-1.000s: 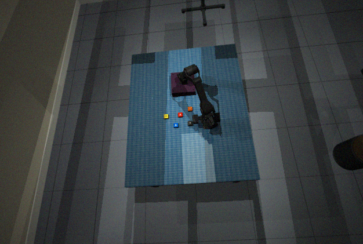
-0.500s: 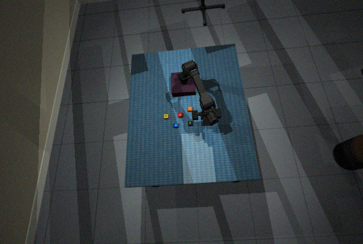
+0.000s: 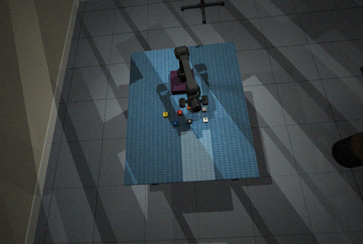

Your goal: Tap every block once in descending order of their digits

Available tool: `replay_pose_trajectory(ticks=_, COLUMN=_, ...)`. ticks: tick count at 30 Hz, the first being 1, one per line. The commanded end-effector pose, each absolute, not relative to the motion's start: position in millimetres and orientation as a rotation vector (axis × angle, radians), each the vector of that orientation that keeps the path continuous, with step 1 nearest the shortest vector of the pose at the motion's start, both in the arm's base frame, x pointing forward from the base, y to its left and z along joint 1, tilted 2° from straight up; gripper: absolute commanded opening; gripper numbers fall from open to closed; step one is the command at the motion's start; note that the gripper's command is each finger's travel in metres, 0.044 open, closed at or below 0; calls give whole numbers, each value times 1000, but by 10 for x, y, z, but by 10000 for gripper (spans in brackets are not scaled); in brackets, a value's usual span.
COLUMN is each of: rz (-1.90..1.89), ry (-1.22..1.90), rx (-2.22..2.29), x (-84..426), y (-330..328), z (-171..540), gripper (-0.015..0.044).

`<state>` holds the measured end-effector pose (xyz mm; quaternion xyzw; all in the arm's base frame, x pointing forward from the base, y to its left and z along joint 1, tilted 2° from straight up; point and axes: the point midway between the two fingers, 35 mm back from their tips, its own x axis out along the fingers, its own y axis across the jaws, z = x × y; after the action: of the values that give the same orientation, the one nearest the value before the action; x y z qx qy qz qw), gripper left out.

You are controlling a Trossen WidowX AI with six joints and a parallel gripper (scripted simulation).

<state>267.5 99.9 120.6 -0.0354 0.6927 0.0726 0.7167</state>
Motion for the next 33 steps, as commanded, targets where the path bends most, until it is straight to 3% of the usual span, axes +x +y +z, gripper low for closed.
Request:
replay_pose_trajectory(ticks=1, rz=151, ry=1547, rx=-76, x=2242, y=614, z=1088, gripper=20)
replay_pose_trajectory(ticks=10, rz=138, ry=1552, rx=-72, x=2100, y=499, z=1004, gripper=20)
replay_pose_trajectory(ticks=16, rz=139, ry=1553, rx=-72, x=2107, y=532, z=245, gripper=20)
replay_pose_trajectory(ticks=33, rz=139, ry=1553, rx=-72, x=2109, y=539, z=67, gripper=20)
